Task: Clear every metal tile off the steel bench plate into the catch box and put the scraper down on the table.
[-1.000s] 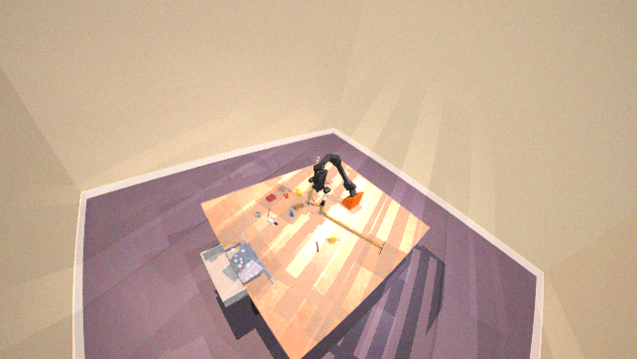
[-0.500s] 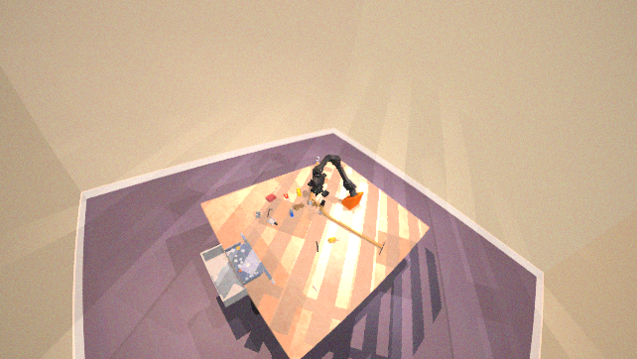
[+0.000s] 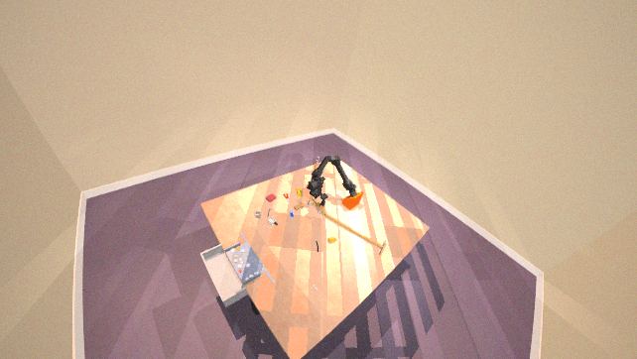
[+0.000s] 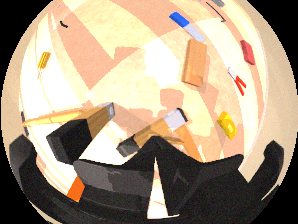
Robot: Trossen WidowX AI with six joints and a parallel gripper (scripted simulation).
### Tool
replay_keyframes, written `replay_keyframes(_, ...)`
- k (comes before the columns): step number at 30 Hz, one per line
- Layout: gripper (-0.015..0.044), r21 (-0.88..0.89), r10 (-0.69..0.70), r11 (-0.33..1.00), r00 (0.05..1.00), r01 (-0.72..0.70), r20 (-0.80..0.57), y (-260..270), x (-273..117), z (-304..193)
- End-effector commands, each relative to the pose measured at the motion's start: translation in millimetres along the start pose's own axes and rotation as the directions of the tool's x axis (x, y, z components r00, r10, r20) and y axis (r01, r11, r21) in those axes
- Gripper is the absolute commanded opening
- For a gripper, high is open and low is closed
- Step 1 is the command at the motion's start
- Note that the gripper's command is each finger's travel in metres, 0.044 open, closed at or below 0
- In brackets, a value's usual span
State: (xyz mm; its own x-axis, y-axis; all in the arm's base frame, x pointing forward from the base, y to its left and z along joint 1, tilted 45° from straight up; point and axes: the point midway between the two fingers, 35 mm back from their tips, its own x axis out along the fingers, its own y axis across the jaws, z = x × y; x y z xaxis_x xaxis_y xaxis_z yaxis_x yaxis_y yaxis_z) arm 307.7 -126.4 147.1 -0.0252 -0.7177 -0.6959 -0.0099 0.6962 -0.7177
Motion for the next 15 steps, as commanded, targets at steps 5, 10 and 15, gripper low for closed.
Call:
replay_keyframes(5, 0.0000, 0.012, 0.012, 1.000, 1.000, -0.012, -0.005, -0.9, 20.9, -4.2)
replay_keyframes(10, 0.0000, 0.013, 0.013, 1.000, 1.000, -0.013, -0.006, -3.3, 22.0, -3.7)
replay_keyframes(15, 0.0000, 0.013, 0.016, 1.000, 1.000, -0.016, -0.006, -10.3, 22.0, -1.5)
